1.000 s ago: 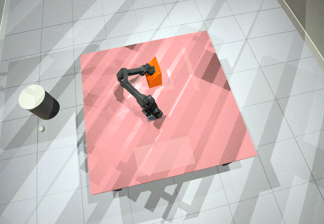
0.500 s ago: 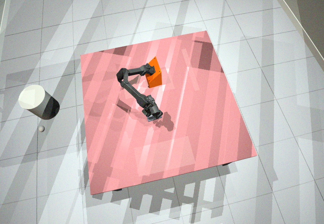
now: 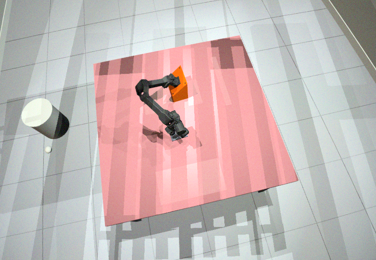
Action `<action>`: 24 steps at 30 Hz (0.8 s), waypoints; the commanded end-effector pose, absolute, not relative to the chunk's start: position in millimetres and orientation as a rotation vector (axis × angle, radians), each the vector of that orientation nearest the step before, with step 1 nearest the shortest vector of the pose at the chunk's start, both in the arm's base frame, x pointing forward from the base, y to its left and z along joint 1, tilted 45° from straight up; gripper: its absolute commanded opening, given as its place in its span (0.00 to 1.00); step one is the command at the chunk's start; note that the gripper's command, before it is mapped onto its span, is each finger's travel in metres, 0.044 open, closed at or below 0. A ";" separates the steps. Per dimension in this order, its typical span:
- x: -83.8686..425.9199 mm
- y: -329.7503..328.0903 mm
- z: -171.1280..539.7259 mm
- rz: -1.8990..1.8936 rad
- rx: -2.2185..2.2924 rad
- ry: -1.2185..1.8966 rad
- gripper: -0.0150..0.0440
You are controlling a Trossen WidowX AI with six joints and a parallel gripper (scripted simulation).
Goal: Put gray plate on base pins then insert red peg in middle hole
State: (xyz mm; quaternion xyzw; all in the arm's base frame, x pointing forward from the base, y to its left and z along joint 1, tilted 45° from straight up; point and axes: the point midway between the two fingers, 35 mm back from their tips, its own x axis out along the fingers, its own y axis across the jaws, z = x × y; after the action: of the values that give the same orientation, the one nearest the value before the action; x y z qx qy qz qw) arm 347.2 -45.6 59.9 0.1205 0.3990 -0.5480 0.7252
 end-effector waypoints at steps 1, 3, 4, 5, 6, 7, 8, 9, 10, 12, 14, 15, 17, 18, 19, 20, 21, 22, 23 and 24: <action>347.1 -45.5 60.0 -1.208 0.266 0.880 0.25; 347.1 -45.5 60.0 -1.208 0.266 0.880 0.25; 347.1 -45.5 60.0 -1.208 0.266 0.880 0.25; 347.1 -45.5 60.0 -1.208 0.266 0.880 0.30; 347.1 -45.5 60.0 -1.208 0.266 0.880 0.34; 347.1 -45.5 60.0 -1.208 0.266 0.880 0.39; 347.1 -45.5 60.0 -1.208 0.266 0.880 0.43; 347.1 -45.5 60.0 -1.208 0.266 0.880 0.48; 347.1 -45.5 60.0 -1.208 0.266 0.880 0.51; 347.1 -45.5 60.0 -1.208 0.266 0.880 0.51; 347.1 -45.5 60.0 -1.208 0.266 0.880 0.51; 347.1 -45.5 60.0 -1.208 0.266 0.880 0.51; 347.1 -45.5 60.0 -1.208 0.266 0.880 0.51; 347.1 -45.5 60.0 -1.208 0.266 0.880 0.51; 347.1 -45.5 60.0 -1.208 0.266 0.880 0.51; 347.1 -45.2 60.2 -1.208 0.265 0.880 0.51; 347.0 -44.9 60.5 -1.207 0.264 0.879 0.51; 346.9 -44.3 61.0 -1.206 0.263 0.879 0.51; 346.8 -43.8 61.4 -1.205 0.262 0.878 0.51; 346.8 -43.1 62.0 -1.204 0.261 0.877 0.51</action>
State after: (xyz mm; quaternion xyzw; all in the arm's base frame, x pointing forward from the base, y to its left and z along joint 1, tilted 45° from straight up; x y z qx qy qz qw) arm 347.1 -44.9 60.1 0.1200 0.3994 -0.5472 0.7257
